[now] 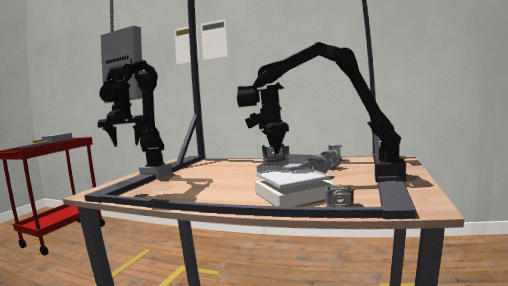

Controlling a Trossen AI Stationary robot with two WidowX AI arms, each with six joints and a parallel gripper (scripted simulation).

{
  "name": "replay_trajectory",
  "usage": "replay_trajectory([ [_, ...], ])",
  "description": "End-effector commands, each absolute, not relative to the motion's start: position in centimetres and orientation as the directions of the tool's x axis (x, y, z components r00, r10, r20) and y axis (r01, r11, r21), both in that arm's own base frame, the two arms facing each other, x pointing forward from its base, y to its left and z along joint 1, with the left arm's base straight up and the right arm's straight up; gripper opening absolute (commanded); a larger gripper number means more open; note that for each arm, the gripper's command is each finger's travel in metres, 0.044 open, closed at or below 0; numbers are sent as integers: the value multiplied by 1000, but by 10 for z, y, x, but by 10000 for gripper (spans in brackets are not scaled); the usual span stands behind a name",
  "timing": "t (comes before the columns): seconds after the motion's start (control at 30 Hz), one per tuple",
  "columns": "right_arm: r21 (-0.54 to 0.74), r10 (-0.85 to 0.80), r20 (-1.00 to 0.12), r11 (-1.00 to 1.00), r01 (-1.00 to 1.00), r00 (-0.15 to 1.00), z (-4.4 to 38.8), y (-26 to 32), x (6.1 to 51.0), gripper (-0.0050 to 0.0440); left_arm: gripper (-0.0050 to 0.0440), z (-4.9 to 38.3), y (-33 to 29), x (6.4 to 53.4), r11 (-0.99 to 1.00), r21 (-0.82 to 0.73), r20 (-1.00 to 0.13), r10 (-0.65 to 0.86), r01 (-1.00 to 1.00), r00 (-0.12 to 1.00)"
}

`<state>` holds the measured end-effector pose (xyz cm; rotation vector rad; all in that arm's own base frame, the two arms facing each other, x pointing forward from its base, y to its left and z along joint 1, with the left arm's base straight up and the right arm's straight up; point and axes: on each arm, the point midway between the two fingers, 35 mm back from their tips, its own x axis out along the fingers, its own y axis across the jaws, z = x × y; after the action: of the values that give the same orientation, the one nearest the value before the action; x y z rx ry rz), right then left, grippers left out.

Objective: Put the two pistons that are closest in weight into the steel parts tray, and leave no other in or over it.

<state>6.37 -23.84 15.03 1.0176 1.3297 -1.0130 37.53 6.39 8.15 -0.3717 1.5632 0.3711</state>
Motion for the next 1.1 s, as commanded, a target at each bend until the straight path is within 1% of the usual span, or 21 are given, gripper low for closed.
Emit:
replay_trajectory([
  [0.0, 0, -23, -1000, 258, 966, 6, 159, -243, 65, 400, 158, 110, 75, 365, 842, -18, -999, 9, -539, 46],
  [0.93, 0, -23, -1000, 258, 966, 6, 159, -243, 65, 400, 158, 145, 144, 262, 836, -12, -999, 9, -549, 36],
  [1.07, 0, -23, -1000, 258, 966, 6, 159, -243, 65, 400, 158, 152, 151, 257, 836, -12, -999, 17, -549, 48],
])
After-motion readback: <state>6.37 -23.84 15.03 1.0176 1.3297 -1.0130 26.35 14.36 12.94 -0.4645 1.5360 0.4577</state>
